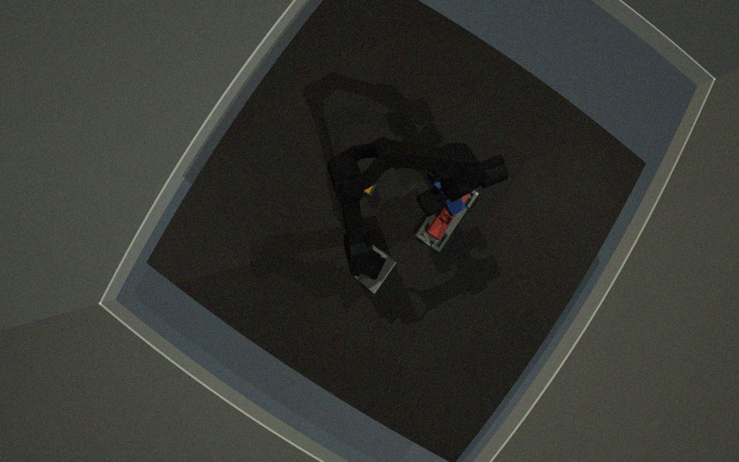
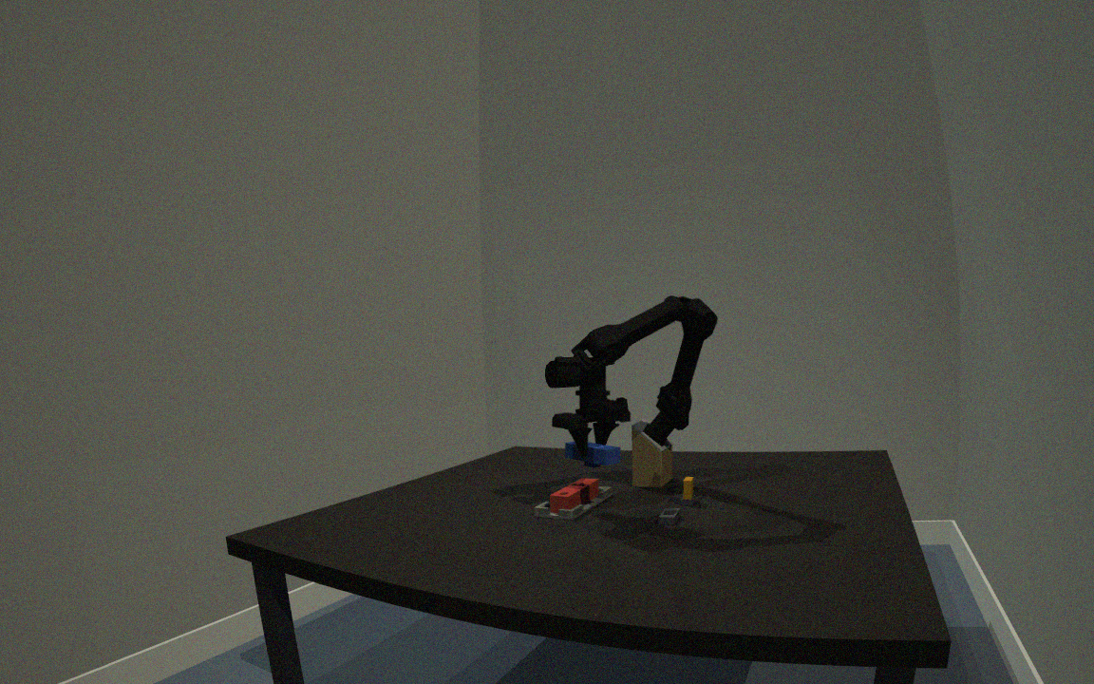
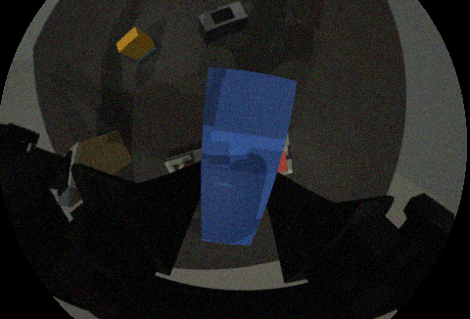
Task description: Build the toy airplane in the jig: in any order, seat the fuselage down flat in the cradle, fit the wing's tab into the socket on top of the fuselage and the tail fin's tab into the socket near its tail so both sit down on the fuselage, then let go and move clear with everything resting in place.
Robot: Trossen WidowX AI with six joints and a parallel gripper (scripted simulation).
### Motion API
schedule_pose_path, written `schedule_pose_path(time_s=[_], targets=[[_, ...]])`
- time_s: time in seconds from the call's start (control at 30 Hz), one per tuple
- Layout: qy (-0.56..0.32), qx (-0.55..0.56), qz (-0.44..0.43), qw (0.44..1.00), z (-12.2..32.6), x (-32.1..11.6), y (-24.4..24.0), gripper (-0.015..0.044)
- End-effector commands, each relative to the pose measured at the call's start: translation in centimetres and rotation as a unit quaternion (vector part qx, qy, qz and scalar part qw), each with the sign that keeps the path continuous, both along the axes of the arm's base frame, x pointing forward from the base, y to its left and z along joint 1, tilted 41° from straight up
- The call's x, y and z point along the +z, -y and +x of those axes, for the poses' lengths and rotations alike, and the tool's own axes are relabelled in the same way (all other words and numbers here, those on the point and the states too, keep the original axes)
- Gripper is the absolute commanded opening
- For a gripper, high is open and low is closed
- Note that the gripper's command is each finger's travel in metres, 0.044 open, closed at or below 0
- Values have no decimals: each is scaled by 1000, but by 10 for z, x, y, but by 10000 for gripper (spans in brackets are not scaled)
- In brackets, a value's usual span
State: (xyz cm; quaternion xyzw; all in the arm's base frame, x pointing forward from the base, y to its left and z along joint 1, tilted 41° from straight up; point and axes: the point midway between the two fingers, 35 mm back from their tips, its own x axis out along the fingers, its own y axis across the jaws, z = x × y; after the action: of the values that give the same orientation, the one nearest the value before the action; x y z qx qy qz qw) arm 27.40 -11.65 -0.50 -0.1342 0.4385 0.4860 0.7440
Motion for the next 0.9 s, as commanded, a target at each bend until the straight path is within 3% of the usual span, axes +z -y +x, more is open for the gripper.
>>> schedule_pose_path(time_s=[0.0,0.67,0.87], targets=[[19,34,-3,999,-11,-13,4,0],[130,171,-17,976,-51,-53,20,0],[130,171,-17,976,-51,-53,19,157]])
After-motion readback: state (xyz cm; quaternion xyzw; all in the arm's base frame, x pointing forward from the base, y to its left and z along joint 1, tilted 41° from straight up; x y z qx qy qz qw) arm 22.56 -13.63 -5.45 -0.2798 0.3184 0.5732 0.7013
